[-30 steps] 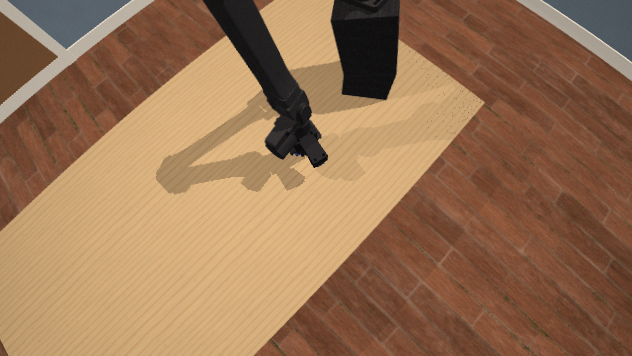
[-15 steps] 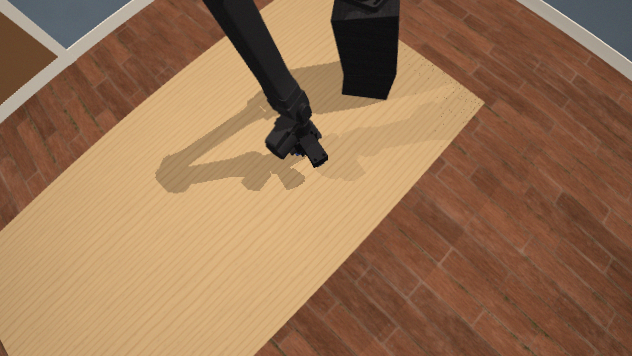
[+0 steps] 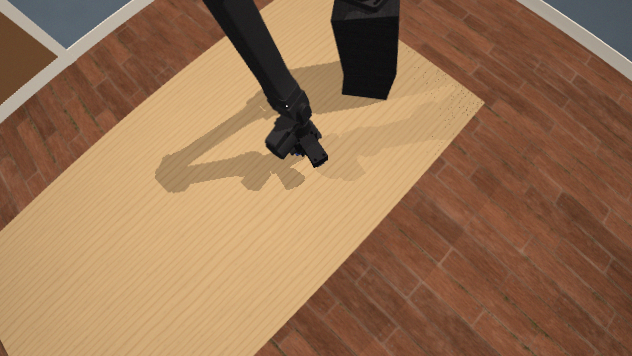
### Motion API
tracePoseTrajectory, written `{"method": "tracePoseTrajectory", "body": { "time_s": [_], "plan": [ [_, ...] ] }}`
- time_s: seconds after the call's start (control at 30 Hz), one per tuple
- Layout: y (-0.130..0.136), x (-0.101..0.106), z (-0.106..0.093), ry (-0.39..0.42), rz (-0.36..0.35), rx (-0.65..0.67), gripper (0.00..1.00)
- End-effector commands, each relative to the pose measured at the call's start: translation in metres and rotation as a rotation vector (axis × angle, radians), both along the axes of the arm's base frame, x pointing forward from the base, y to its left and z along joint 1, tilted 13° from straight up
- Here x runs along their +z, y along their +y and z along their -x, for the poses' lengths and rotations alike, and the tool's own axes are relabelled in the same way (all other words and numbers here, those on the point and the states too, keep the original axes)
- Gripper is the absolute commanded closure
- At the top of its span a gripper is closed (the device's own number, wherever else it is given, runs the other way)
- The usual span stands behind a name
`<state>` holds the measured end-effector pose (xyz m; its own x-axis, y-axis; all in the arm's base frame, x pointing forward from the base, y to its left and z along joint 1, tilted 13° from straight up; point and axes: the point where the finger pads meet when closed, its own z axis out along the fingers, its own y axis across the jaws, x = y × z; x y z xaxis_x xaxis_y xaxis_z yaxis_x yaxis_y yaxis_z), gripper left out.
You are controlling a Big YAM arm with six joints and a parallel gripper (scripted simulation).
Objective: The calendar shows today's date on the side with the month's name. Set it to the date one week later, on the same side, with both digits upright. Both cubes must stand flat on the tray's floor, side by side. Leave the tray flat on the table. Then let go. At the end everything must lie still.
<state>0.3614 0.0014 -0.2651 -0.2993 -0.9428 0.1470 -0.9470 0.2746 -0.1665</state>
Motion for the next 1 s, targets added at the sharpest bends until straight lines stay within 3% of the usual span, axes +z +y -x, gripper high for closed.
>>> {"method": "tracePoseTrajectory", "body": {
  "time_s": [0.0, 0.97],
  "plan": [
    [-0.0032, -0.0040, -0.0006, 0.000, -0.003, 0.000, 0.74],
    [-0.0034, -0.0050, 0.0007, 0.002, -0.003, 0.000, 0.74]
  ]
}}
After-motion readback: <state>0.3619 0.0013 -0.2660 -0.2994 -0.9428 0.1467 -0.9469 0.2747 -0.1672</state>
